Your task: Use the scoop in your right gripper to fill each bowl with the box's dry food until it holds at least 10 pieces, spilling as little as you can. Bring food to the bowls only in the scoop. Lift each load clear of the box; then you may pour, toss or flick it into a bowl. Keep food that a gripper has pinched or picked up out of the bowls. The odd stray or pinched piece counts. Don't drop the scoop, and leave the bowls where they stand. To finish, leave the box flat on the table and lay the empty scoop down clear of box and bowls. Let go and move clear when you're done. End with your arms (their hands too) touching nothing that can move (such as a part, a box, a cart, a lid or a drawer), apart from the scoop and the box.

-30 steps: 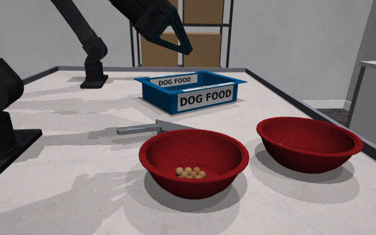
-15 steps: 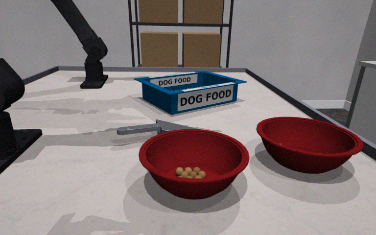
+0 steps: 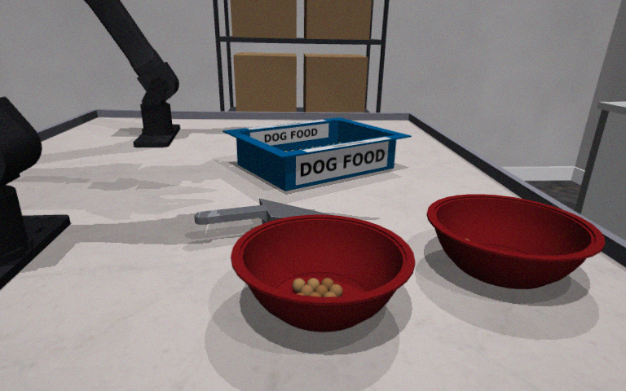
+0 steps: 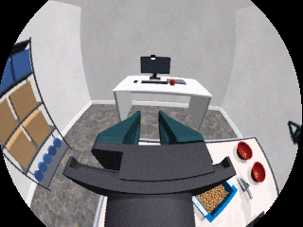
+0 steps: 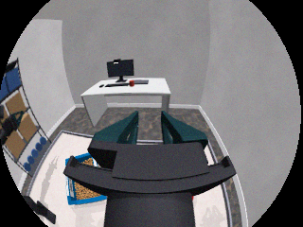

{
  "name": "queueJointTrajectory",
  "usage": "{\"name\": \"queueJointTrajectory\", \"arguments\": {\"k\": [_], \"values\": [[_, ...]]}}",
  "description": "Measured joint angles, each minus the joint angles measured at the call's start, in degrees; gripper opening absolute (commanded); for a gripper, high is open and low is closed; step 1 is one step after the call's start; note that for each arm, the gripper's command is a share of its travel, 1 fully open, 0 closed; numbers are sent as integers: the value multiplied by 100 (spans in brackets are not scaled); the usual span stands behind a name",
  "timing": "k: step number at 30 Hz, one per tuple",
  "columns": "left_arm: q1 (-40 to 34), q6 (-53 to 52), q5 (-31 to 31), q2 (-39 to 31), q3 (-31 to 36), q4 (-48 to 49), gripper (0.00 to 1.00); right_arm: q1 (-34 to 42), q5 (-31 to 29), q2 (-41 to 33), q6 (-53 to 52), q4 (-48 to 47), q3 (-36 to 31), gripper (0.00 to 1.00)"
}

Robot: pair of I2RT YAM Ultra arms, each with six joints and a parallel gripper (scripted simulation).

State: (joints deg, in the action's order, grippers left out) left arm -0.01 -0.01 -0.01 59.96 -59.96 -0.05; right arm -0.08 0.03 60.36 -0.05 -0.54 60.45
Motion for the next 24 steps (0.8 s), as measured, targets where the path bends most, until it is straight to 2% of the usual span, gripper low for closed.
{"name": "queueJointTrajectory", "arguments": {"k": [24], "values": [[4, 0, 0, 0, 0, 0, 26, 7, -4, -31, 0, 68, -17, 32]]}}
